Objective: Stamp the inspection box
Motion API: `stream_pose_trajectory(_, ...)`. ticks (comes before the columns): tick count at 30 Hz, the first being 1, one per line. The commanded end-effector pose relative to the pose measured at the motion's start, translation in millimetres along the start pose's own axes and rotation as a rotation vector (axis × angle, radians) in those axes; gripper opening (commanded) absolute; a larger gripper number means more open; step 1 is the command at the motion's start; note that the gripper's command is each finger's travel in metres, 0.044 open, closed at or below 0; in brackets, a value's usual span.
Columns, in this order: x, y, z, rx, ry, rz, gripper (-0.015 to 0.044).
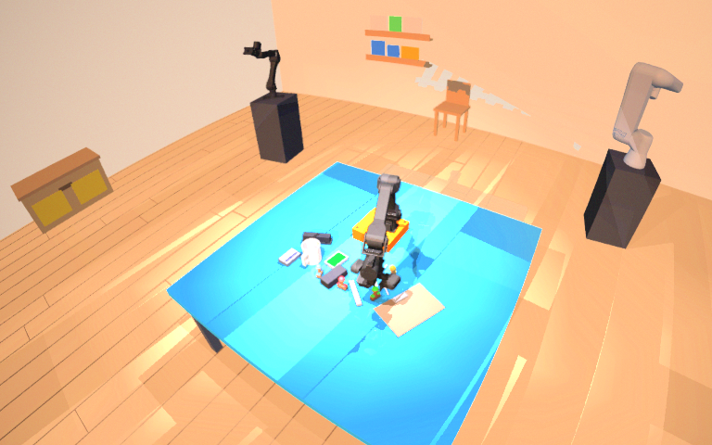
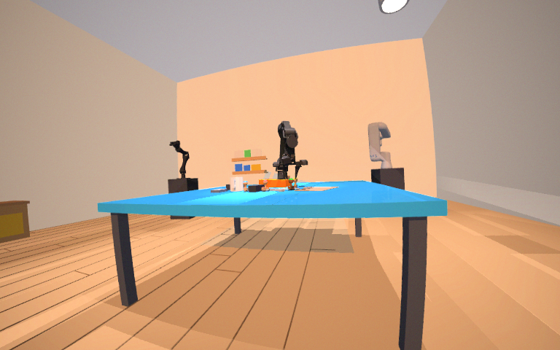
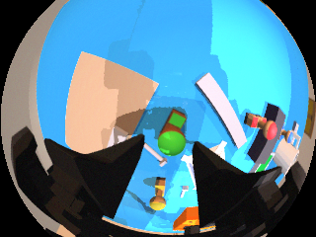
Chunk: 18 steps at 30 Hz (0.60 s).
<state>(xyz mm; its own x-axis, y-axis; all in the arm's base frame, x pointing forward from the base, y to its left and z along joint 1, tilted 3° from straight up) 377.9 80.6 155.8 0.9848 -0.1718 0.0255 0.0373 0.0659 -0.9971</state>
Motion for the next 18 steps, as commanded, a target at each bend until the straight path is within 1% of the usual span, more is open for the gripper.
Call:
stream_pose_trajectory(1, -0.5, 10.7, -0.6, -0.008, -0.003, 0.008, 0.0218)
stream_pose_trajectory(18, -2.7, 37.7, -1.9, -0.008, -0.003, 0.008, 0.0218)
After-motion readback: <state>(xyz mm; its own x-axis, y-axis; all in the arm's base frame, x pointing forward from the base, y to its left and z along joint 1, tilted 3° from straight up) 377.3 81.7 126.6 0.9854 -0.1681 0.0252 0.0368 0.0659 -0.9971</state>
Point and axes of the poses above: the point midway between the two fingers, 35 mm back from their tips, its own y axis out along the fingers, its own z axis across the jaws, x = y × z, the point moved 10 cm from there along -y, back along the fingers, and after that the axes turned 1 degree about y, right-handed, at the moved point
